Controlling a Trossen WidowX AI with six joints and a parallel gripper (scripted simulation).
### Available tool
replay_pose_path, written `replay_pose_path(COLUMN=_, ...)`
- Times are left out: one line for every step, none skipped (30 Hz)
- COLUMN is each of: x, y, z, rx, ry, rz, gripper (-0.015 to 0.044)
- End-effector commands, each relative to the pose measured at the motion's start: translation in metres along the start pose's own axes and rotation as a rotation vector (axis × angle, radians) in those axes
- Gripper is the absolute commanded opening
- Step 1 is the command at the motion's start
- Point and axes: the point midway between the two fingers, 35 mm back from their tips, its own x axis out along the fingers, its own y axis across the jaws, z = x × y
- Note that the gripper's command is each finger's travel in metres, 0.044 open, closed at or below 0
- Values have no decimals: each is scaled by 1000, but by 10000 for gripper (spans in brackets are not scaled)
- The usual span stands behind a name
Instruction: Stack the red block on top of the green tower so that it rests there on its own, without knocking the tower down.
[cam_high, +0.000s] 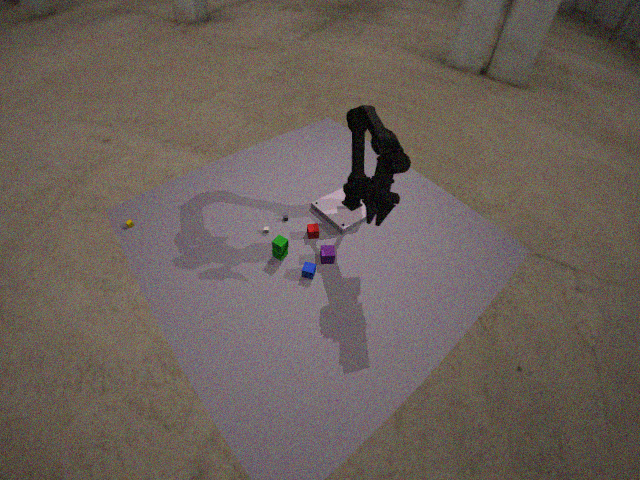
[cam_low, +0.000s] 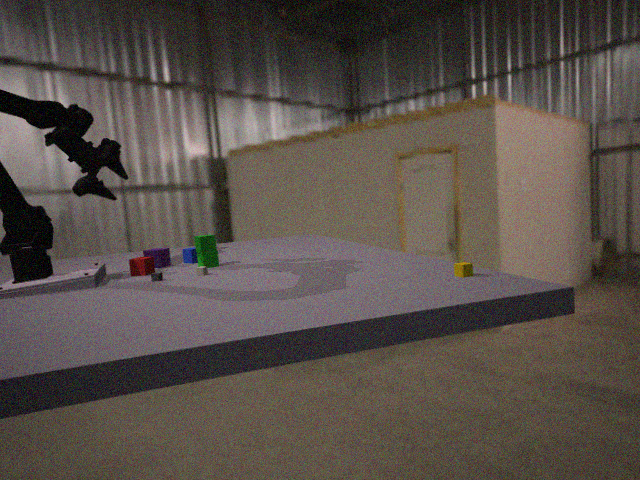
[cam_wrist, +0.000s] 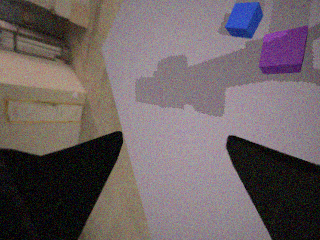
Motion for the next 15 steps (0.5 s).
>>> replay_pose_path(x=1, y=-1, z=1, rx=-2, ry=-2, rz=-4, gripper=426)
replay_pose_path(x=2, y=-2, z=4, rx=-8, ry=-6, rz=-15, gripper=440)
replay_pose_path(x=5, y=-5, z=8, rx=-18, ry=-14, rz=-34, gripper=440)
replay_pose_path(x=8, y=-8, z=14, rx=-29, ry=-22, rz=-58, gripper=440)
replay_pose_path(x=10, y=-12, z=19, rx=-40, ry=-29, rz=-82, gripper=440)
replay_pose_path(x=13, y=-15, z=24, rx=-50, ry=-35, rz=-105, gripper=440)
replay_pose_path(x=16, y=-19, z=30, rx=-60, ry=-40, rz=-129, gripper=440)
replay_pose_path(x=18, y=-23, z=35, rx=-69, ry=-44, rz=-153, gripper=440)
replay_pose_path(x=20, y=-27, z=40, rx=-78, ry=-48, rz=-177, gripper=440)
replay_pose_path(x=22, y=-31, z=45, rx=-87, ry=-50, rz=-201, gripper=440)
replay_pose_path(x=24, y=-35, z=50, rx=-95, ry=-51, rz=-225, gripper=440)
replay_pose_path(x=26, y=-39, z=56, rx=-102, ry=-52, rz=-249, gripper=440)
replay_pose_path(x=27, y=-43, z=61, rx=-109, ry=-51, rz=-272, gripper=440)
replay_pose_path(x=28, y=-47, z=65, rx=-115, ry=-50, rz=-296, gripper=440)
replay_pose_path(x=30, y=-52, z=70, rx=-121, ry=-47, rz=-319, gripper=440)
